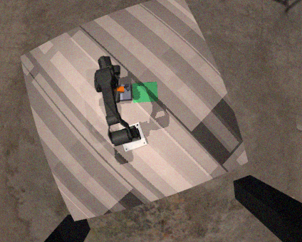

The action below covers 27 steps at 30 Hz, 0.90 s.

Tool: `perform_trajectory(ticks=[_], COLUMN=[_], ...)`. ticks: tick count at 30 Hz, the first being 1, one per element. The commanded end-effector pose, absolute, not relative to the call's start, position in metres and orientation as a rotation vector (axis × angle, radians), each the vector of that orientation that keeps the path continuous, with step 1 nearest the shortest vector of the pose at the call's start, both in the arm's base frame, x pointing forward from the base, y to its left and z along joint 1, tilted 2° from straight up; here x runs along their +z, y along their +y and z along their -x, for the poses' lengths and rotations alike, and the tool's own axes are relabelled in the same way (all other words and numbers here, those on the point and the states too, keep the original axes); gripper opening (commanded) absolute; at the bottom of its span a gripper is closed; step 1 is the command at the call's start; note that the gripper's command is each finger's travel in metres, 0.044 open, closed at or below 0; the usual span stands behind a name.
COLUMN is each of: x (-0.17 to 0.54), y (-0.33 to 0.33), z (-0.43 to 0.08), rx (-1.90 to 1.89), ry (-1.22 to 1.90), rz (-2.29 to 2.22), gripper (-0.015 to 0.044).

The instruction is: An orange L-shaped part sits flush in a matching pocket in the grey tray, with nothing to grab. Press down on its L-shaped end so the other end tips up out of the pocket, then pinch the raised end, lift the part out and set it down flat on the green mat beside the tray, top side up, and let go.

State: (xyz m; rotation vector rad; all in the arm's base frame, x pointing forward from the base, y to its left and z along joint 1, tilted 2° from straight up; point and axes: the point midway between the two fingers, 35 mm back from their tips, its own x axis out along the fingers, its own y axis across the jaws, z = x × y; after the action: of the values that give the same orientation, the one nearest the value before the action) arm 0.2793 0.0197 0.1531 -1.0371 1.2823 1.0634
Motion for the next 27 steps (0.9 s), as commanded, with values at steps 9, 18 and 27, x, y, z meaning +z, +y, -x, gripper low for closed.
perform_trajectory(ticks=[9,18,27], x=[0.123,0.113,0.098], y=[0.018,0.018,0.019], z=[-0.277,-0.278,-0.279], rx=[1.096,1.096,1.096], ry=[1.264,1.264,1.264], rz=[1.076,1.076,1.076], gripper=[0.028,0.028,0.028])
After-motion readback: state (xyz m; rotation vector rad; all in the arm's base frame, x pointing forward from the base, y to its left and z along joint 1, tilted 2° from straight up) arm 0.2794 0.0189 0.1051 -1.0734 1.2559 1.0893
